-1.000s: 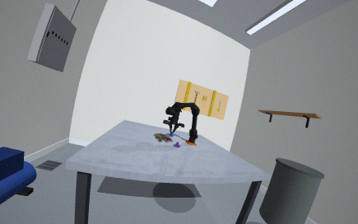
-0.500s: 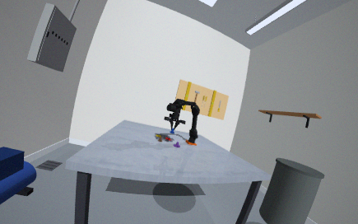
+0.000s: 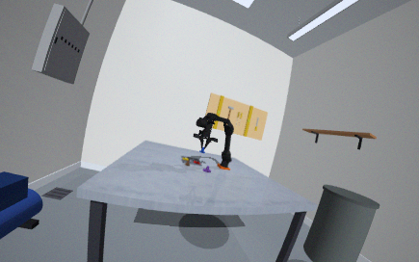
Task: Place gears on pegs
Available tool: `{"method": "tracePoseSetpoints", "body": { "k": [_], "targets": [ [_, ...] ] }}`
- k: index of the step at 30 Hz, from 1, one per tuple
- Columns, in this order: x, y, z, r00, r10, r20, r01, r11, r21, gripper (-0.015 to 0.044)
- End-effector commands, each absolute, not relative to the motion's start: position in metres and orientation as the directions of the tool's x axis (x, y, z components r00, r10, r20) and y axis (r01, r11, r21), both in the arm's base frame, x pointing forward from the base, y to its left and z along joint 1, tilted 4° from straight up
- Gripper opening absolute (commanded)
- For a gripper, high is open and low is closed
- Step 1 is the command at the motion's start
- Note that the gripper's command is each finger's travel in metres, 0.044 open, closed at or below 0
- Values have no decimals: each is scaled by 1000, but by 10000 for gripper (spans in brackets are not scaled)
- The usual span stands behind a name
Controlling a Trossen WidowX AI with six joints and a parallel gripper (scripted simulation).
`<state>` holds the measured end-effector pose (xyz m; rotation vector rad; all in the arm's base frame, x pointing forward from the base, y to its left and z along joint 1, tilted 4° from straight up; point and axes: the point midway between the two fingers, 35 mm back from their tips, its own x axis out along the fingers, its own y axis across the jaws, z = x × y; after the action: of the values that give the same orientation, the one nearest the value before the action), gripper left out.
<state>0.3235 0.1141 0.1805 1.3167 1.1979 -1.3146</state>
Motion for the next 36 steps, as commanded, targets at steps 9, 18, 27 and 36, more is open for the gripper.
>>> {"method": "tracePoseSetpoints", "body": {
  "k": [9,18,27,36],
  "targets": [
    [328,84,170,-32,37,-999,991,-129,-37,0],
    [330,61,160,-31,35,-999,991,-129,-36,0],
    [330,38,150,-31,32,-999,991,-129,-35,0],
    [328,15,140,-31,31,-999,991,-130,-35,0]
  ]
}}
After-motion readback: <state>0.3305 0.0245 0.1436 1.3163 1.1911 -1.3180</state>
